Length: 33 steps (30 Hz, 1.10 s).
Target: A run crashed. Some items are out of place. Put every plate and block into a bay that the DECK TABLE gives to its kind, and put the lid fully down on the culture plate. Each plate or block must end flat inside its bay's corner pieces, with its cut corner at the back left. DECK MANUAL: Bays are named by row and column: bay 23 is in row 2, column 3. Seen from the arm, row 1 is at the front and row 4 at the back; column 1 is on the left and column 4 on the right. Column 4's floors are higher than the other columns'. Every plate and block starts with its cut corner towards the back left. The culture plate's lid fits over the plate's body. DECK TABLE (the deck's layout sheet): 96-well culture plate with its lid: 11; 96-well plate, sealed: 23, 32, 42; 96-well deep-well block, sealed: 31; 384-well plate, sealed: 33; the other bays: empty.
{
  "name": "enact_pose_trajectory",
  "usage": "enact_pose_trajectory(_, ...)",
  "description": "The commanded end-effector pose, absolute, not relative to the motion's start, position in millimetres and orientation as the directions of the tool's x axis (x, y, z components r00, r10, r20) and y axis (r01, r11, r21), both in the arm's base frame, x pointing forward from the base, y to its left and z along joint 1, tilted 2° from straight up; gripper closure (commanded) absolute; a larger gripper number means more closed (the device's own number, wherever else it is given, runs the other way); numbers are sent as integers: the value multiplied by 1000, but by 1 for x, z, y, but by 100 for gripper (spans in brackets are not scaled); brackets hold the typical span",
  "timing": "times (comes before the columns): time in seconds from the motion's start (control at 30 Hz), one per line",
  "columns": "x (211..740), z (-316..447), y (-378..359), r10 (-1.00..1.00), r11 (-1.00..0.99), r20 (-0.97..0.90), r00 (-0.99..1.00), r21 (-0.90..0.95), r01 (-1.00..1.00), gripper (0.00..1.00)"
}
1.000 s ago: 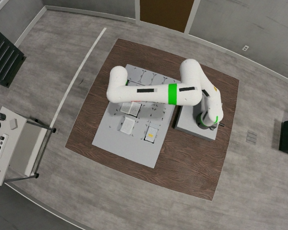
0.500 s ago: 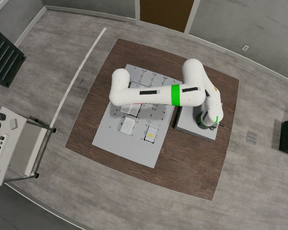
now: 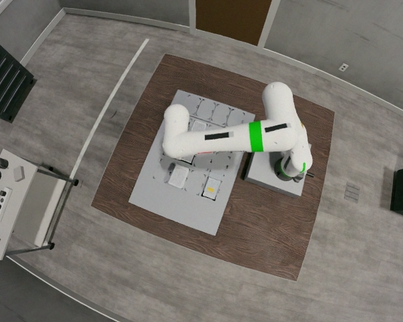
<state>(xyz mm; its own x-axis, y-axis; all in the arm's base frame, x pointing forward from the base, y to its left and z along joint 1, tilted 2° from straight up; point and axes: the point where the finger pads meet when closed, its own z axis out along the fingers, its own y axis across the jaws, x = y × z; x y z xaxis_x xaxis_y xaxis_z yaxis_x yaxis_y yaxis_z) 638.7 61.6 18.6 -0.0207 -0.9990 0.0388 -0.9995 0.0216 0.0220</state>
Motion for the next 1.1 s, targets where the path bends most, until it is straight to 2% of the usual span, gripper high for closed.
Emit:
enact_pose_trajectory(0.0,623,17,71,-999,22,39,-21,18,-1000,30)
enact_pose_trajectory(1.07,527,2,127,-999,22,39,-21,18,-1000,30)
